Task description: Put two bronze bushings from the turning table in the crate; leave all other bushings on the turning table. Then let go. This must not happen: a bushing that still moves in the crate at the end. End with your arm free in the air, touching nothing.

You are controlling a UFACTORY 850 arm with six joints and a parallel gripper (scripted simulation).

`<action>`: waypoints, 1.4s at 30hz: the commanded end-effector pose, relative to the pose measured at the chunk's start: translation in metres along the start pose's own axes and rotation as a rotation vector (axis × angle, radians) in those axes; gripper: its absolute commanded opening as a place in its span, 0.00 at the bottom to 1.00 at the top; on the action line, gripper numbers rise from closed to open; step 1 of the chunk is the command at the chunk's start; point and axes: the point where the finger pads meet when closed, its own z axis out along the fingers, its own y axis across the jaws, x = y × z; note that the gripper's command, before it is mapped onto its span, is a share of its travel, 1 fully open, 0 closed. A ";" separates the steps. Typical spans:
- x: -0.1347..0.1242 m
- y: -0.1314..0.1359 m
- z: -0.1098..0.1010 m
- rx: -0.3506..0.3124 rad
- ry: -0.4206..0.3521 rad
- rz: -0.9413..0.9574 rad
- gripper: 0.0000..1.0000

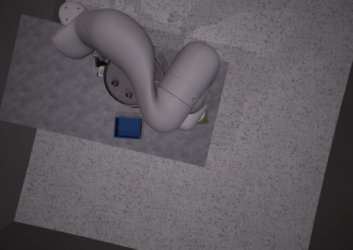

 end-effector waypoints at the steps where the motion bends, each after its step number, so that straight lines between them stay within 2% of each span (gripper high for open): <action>1: 0.001 0.000 -0.001 -0.001 0.002 0.000 1.00; 19: -0.004 -0.001 0.003 -0.001 -0.003 0.002 1.00; 21: -0.032 -0.009 0.022 -0.004 -0.029 0.010 1.00; 32: -0.112 -0.034 0.069 -0.012 -0.097 0.027 1.00; 34: -0.112 -0.034 0.069 -0.012 -0.097 0.027 1.00; 35: -0.135 -0.041 0.081 -0.013 -0.115 0.030 1.00; 42: -0.186 -0.057 0.104 -0.016 -0.153 0.036 1.00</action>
